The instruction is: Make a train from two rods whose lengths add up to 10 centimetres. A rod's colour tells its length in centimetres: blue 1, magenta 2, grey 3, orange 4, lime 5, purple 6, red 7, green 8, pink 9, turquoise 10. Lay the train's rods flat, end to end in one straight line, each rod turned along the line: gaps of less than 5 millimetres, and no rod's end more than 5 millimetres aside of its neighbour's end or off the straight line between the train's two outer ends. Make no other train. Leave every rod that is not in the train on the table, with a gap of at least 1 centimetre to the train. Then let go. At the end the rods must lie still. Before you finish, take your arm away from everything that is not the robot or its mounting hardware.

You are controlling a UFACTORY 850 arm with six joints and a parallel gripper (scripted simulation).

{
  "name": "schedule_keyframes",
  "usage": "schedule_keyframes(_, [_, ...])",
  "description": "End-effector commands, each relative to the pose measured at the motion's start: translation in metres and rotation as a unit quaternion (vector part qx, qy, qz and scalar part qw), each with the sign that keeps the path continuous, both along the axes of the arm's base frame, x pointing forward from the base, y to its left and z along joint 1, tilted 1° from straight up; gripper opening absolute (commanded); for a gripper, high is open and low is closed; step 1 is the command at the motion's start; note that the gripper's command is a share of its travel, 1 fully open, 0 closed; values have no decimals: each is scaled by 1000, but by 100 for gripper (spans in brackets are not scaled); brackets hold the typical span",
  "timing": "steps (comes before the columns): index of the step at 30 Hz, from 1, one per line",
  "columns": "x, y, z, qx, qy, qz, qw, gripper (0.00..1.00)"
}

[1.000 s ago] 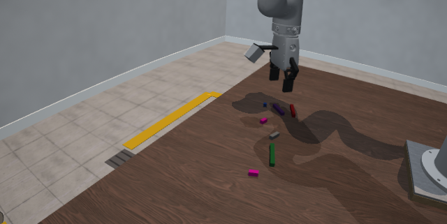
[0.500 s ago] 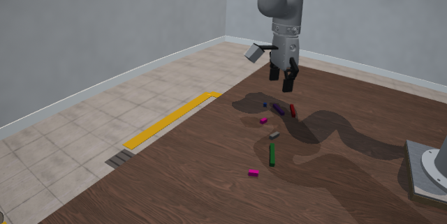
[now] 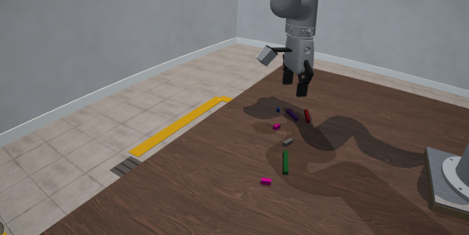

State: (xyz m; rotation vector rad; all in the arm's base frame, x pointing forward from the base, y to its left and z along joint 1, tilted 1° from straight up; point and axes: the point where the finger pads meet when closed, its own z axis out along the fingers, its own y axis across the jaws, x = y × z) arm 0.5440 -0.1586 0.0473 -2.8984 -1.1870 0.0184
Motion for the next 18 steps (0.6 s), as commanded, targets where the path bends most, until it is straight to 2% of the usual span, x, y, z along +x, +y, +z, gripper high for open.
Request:
schedule_keyframes(1, [1, 0, 1, 0, -1, 0, 1000, 100])
schedule_keyframes(14, [1, 1, 1, 0, -1, 0, 1000, 100])
schedule_keyframes(15, [-1, 10, 1, 0, -1, 0, 1000, 100])
schedule_keyframes(17, [-9, 44, 1, 0, -1, 0, 1000, 100])
schedule_keyframes(18, [-10, 49, 1, 0, -1, 0, 1000, 100])
